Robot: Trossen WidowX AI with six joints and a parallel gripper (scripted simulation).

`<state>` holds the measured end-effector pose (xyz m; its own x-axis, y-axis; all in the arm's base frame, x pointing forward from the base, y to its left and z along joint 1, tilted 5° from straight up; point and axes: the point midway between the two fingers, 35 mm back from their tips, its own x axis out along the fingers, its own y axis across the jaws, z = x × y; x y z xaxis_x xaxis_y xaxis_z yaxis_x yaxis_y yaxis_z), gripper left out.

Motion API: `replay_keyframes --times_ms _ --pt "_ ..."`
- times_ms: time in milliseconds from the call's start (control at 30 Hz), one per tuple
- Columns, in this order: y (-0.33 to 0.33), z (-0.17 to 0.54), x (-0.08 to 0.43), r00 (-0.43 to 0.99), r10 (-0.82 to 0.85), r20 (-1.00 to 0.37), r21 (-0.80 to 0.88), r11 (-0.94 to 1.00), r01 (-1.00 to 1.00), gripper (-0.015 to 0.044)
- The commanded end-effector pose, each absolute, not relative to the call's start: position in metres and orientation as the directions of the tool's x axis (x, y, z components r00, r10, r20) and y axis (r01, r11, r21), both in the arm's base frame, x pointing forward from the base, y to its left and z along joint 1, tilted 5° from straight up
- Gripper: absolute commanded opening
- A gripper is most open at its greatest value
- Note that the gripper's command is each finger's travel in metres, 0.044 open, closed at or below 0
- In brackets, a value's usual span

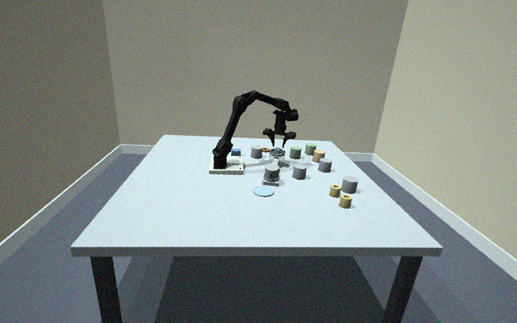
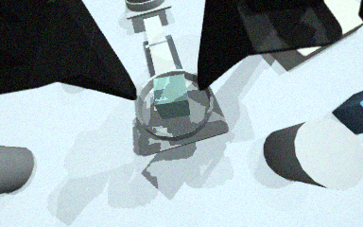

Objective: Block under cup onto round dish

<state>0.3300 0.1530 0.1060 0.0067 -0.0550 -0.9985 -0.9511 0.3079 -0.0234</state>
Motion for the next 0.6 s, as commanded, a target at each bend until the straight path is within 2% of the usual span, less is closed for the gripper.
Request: replay_keyframes --times_ms 0,433,567 --pt "0.151 0.096 0.328 -0.001 -0.063 -0.998 -0.018 0.304 -0.953 0.026" --pt "0.149 0.077 0.328 -0.001 -0.063 -0.998 -0.018 0.304 -0.953 0.026" --pt "0.149 0.077 0.328 -0.001 -0.063 -0.998 -0.018 0.304 -0.953 0.0155"
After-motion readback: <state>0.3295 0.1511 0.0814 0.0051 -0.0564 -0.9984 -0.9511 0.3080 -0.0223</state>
